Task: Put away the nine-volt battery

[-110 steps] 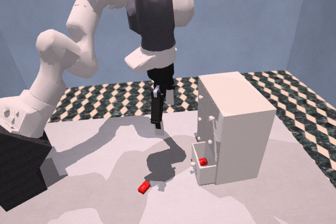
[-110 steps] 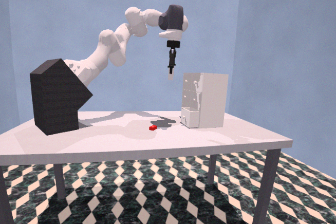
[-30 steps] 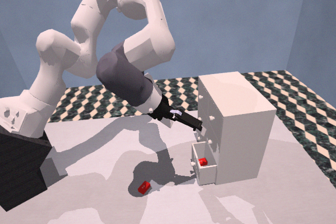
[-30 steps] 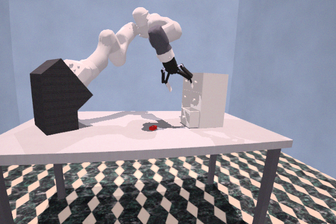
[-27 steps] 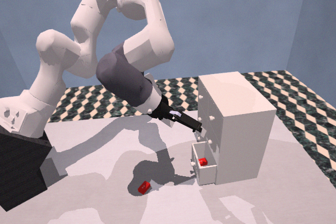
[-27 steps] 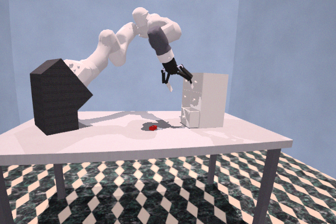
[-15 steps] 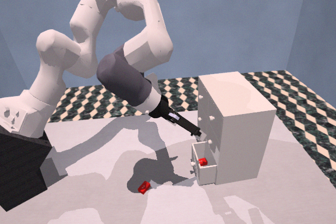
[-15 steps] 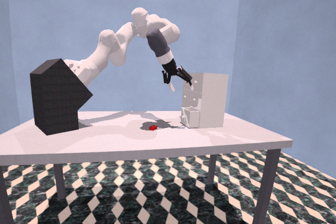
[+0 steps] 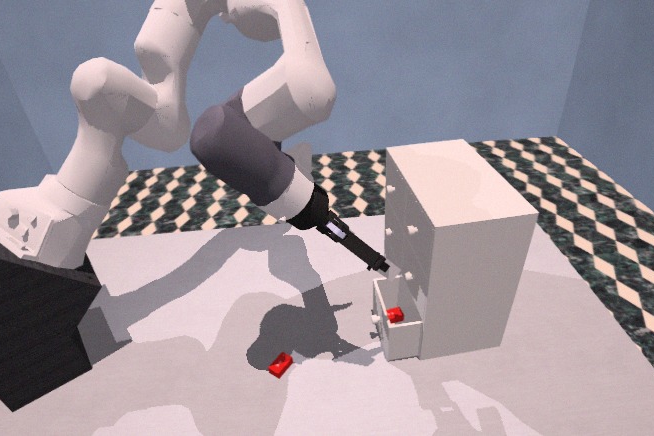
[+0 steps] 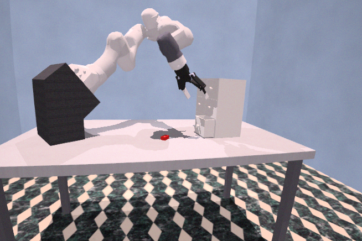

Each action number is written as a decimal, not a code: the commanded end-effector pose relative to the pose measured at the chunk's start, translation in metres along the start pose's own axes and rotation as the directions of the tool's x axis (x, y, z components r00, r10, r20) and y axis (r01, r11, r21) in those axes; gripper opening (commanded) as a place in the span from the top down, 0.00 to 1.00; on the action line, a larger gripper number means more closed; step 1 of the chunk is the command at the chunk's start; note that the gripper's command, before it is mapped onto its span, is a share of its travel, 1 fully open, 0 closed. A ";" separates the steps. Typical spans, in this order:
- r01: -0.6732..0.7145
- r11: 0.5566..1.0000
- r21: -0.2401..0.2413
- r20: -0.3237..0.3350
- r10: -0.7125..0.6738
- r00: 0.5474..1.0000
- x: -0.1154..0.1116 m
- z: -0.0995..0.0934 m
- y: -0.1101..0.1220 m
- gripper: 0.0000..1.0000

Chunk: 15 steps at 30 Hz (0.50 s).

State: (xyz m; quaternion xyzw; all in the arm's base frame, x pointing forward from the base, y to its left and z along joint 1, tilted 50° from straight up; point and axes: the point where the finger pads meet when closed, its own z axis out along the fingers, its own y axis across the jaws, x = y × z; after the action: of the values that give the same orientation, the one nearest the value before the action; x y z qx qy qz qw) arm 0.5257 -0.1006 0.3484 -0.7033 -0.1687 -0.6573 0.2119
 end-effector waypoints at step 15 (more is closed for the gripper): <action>-0.102 0.995 -0.025 0.006 0.102 0.995 -0.002 0.002 0.002 0.00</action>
State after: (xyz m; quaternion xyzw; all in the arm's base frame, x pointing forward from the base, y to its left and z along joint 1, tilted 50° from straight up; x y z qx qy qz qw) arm 0.5282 -0.1012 0.3478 -0.7121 -0.1374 -0.6497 0.2279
